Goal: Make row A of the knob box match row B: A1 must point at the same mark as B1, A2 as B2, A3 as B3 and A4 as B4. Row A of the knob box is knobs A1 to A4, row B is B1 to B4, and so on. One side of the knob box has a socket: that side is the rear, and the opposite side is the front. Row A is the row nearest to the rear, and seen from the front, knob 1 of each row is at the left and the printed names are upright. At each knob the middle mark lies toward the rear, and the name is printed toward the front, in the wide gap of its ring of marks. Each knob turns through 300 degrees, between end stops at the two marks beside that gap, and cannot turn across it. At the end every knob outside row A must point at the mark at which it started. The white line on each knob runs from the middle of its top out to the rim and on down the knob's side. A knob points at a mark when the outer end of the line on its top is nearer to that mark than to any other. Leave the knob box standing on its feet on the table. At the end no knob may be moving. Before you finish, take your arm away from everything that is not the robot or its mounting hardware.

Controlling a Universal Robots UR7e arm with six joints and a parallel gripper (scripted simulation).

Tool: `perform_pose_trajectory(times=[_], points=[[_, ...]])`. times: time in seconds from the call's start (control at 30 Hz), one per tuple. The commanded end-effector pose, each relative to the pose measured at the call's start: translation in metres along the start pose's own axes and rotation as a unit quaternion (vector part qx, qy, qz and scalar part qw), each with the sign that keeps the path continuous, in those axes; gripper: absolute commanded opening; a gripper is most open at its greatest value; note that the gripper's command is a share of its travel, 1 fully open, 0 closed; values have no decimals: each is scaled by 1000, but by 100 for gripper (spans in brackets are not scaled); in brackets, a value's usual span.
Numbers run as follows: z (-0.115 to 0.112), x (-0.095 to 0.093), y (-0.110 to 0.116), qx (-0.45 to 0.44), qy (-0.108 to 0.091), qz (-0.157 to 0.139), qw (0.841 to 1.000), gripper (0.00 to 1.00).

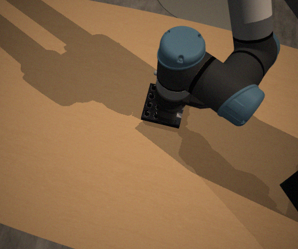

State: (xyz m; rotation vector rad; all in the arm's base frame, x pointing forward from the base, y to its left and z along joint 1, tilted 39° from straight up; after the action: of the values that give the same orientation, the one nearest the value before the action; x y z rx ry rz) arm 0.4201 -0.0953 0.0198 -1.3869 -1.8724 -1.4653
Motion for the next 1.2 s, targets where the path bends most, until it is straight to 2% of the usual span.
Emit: perform_pose_trajectory(times=[0.0,0.57,1.17], points=[[0,0,0,0,0,-1,1000,30],[0,0,0,22,0,-1,1000,30],[0,0,0,103,0,-1,995,30]])
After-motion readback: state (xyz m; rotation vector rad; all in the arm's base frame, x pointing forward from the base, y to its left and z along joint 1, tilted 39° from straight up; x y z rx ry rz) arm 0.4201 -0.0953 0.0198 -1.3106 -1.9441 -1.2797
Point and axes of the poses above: the point where the finger pads meet when closed, its own x axis back along the fingers, its own z axis across the jaws, y = z × x, the point moved 6 cm from there along x, back along the fingers, and after that the axes turned 5 degrees about -x, right-handed, at the moved point
